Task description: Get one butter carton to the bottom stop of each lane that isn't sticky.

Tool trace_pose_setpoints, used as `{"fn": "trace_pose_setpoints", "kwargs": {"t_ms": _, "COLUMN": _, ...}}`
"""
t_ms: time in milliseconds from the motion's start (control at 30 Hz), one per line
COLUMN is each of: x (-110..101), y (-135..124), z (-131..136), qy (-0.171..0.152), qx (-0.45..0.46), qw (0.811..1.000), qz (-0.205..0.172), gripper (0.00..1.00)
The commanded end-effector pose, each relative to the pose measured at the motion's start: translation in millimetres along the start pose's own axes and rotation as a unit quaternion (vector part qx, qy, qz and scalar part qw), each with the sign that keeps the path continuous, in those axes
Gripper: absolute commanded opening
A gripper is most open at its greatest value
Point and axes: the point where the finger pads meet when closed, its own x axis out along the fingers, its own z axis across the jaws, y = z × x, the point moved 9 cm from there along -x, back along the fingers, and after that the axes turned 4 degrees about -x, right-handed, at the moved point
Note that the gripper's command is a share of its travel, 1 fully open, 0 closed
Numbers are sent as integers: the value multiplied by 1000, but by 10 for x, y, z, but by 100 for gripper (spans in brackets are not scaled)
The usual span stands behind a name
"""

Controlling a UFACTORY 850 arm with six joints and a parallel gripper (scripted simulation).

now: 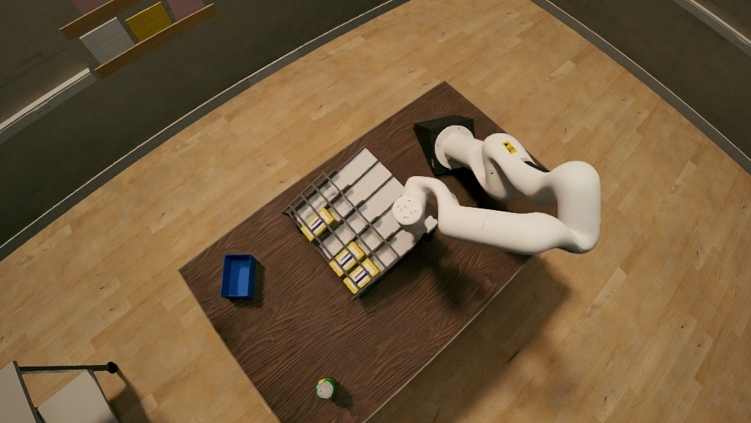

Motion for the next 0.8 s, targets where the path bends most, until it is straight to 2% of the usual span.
{"fn": "trace_pose_setpoints", "kwargs": {"t_ms": 0, "x": -5, "y": -3, "z": 0, "qy": 0, "qx": 0, "qw": 1000, "qz": 0, "gripper": 87}}
{"fn": "trace_pose_setpoints", "kwargs": {"t_ms": 767, "x": -5, "y": -3, "z": 0, "qy": 0, "qx": 0, "qw": 1000, "qz": 0, "gripper": 89}}
